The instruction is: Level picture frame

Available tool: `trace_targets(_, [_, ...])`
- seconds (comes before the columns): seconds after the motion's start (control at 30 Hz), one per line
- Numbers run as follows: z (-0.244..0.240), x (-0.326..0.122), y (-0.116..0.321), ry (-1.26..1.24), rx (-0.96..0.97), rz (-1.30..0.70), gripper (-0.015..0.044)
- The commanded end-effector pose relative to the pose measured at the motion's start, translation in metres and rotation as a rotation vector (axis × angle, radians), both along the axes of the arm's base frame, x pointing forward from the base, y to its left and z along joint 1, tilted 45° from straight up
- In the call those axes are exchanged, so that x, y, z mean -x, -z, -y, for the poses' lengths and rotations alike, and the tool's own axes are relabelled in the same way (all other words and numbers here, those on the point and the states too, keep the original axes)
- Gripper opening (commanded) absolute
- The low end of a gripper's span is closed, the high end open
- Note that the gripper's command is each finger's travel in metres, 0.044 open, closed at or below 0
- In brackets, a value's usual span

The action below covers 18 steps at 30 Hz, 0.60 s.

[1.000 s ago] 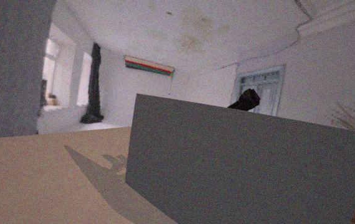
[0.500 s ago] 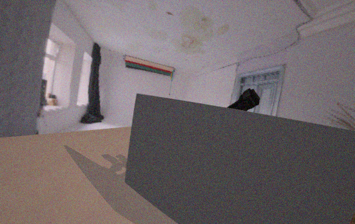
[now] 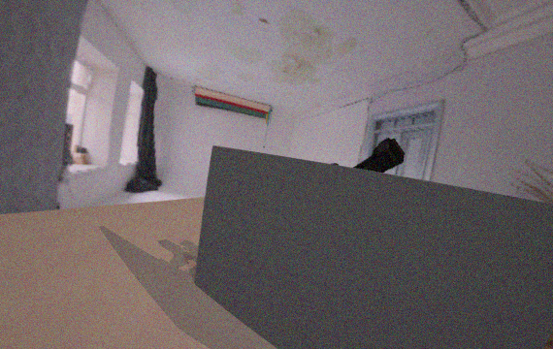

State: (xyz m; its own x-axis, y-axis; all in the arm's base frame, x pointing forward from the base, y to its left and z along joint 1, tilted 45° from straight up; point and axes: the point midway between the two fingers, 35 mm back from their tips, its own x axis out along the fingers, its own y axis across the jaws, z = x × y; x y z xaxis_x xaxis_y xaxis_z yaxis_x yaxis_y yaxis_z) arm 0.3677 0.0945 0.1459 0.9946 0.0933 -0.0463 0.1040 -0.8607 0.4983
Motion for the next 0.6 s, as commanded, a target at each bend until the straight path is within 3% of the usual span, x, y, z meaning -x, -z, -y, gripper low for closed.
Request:
trace_targets(0.0, [0.0014, -0.0004, -0.0008, 0.007, 0.001, 0.005, 0.0])
trace_targets(0.57, [0.0014, -0.0005, -0.0025, 0.007, 0.001, 0.005, 0.0])
